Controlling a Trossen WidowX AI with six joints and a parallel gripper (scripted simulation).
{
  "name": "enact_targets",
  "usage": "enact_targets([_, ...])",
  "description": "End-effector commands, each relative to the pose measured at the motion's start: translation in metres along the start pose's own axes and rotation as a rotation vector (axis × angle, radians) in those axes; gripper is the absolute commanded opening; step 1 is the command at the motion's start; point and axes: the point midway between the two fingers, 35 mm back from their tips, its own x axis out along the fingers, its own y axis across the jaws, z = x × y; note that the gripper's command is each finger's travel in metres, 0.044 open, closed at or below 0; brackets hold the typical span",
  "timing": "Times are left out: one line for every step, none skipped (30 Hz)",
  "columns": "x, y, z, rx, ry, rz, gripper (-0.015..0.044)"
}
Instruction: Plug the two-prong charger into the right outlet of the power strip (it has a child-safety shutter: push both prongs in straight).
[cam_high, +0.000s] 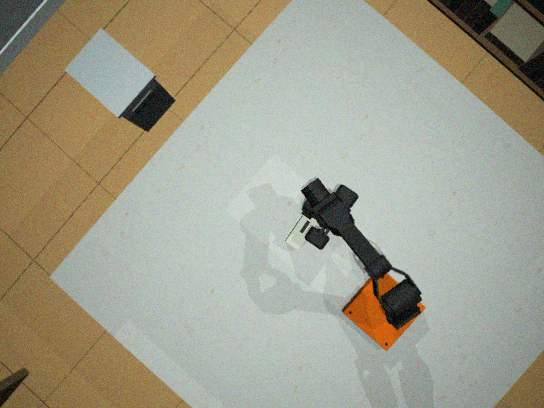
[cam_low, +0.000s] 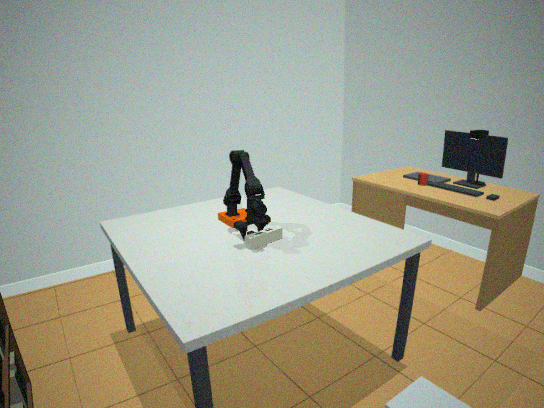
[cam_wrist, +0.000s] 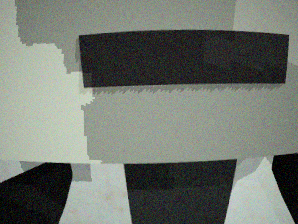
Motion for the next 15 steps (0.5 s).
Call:
enact_targets([-0.0006, 0.0006, -0.0021, -0.004, -0.006, 0.001, 0.044])
enact_targets([-0.0006, 0.0006, -0.0024, -0.004, -0.006, 0.001, 0.044])
enact_targets([-0.0005, 0.0006, -0.0027, -0.004, -0.007, 0.001, 0.044])
enact_targets([-0.0005, 0.0006, -0.0029, -0.004, -0.007, 0.001, 0.044])
enact_targets([-0.0005, 0.0006, -0.0032, -0.004, -0.008, 0.001, 0.044])
enact_targets([-0.0005, 0.0006, -0.0035, -0.004, -0.009, 0.001, 0.044])
enact_targets([-0.0004, 0.0006, -0.0038, -0.004, -0.009, 0.001, 0.044])
enact_targets([-0.0004, 0.0006, -0.0041, -0.004, -0.01, 0.001, 0.044])
enact_targets([-0.0004, 0.0006, -0.0044, -0.004, -0.01, 0.001, 0.044])
enact_targets([-0.0003, 0.0006, -0.0047, -0.004, -0.011, 0.001, 0.044])
enact_targets([-0.0003, 0.0006, -0.005, -0.004, -0.012, 0.001, 0.044])
enact_targets([-0.0003, 0.0006, -0.0053, -0.004, -0.012, 0.001, 0.044])
enact_targets([-0.0002, 0.0006, -0.0056, -0.004, -0.013, 0.001, 0.044])
enact_targets([-0.0002, 0.0006, -0.0059, -0.004, -0.014, 0.001, 0.044])
enact_targets([-0.0002, 0.0006, -0.0062, -0.004, -0.014, 0.001, 0.044])
